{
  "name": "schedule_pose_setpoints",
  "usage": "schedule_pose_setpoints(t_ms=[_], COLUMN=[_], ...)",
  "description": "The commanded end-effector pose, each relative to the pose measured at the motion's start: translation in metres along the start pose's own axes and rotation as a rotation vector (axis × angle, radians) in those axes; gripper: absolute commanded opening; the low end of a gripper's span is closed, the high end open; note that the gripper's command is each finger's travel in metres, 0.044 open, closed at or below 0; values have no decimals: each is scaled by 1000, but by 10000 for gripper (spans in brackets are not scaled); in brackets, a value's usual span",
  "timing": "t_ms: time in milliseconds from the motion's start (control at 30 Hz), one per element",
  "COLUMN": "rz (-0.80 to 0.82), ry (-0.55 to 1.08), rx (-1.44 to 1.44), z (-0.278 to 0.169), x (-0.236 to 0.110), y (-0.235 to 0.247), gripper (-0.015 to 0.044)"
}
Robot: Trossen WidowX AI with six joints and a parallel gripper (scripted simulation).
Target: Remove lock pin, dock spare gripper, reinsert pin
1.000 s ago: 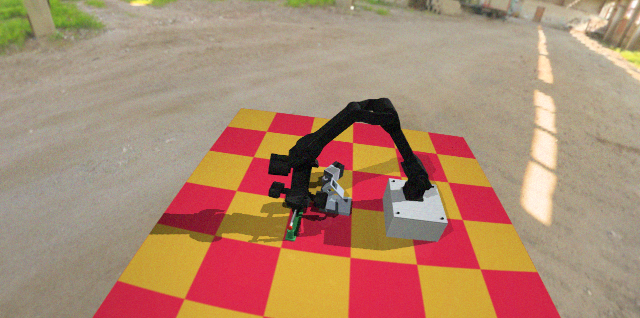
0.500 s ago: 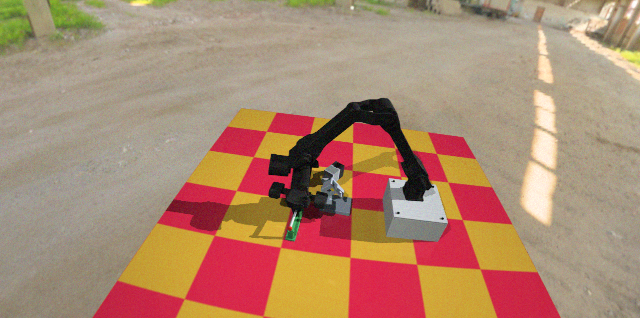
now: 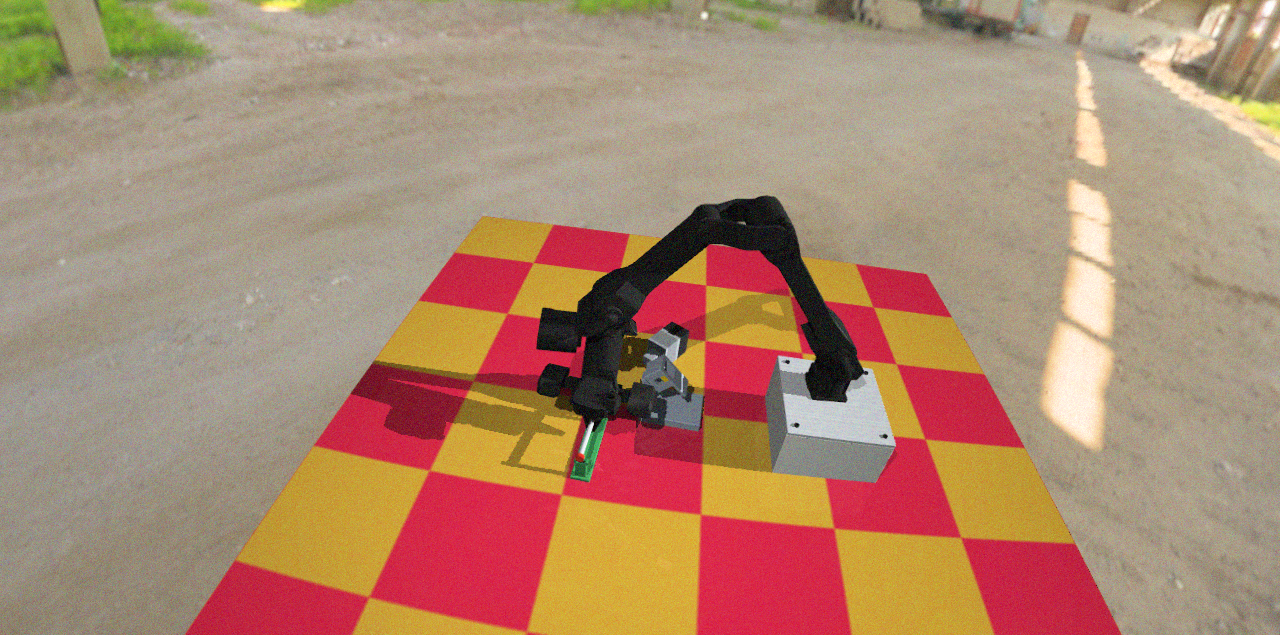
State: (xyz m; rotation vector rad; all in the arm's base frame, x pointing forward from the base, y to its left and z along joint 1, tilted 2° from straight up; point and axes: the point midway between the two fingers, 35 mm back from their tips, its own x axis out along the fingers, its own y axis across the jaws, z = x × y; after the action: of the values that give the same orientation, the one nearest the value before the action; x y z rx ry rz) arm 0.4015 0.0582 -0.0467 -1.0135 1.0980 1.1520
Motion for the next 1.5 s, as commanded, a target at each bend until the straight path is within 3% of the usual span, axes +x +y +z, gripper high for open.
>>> schedule_pose_setpoints(t_ms=[0,500,900,1067,1467], rz=[8,0,0,5,5], ry=[2,0,0,1,1], rx=[-4,0,0,1,3], z=[-2,0,0,2,7], x=[5,1,1,-15,-50], y=[2,0,0,1,1], gripper=[0,0,315,440,440])
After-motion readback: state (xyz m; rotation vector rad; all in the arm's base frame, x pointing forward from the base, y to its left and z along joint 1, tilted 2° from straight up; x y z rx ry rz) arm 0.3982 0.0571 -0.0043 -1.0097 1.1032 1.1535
